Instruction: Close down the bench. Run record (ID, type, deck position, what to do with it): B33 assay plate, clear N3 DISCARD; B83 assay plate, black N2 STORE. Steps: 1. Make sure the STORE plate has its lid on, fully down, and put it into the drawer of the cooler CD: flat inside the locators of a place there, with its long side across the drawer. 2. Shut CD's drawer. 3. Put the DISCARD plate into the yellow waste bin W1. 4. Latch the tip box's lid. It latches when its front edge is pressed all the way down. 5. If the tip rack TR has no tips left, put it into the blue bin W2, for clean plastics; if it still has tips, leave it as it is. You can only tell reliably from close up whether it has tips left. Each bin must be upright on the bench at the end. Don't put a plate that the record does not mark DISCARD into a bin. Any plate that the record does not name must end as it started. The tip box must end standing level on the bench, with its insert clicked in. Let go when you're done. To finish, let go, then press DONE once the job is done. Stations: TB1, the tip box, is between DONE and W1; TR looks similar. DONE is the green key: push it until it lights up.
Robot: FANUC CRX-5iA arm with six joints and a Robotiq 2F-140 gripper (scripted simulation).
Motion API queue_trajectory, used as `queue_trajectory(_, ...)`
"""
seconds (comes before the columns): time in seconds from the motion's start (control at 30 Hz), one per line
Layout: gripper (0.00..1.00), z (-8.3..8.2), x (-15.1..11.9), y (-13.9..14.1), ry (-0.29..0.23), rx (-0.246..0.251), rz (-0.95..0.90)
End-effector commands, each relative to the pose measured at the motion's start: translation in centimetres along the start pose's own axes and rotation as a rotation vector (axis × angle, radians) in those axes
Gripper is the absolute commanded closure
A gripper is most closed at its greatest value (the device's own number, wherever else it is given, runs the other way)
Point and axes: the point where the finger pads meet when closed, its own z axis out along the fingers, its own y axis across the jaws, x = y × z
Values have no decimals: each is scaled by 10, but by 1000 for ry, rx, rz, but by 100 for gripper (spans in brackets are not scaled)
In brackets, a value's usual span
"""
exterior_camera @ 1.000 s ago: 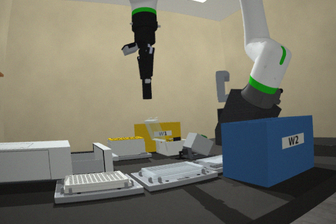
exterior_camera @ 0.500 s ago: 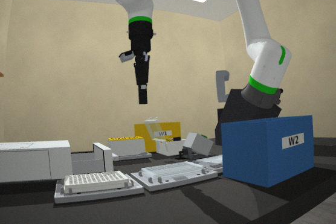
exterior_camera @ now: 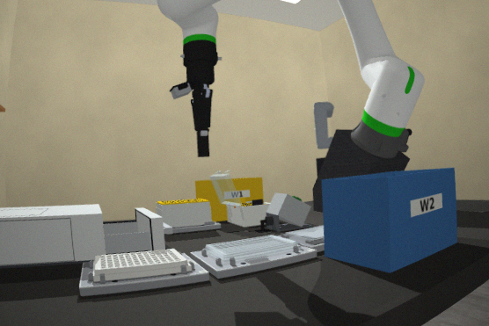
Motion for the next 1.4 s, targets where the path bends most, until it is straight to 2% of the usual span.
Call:
queue_trajectory(0.0, 90, 0, 0, 2, 1, -1, 0)
queue_trajectory(0.43, 90, 0, 0, 2, 1, -1, 0)
queue_trajectory(1.37, 90, 39, 0, 2, 1, -1, 0)
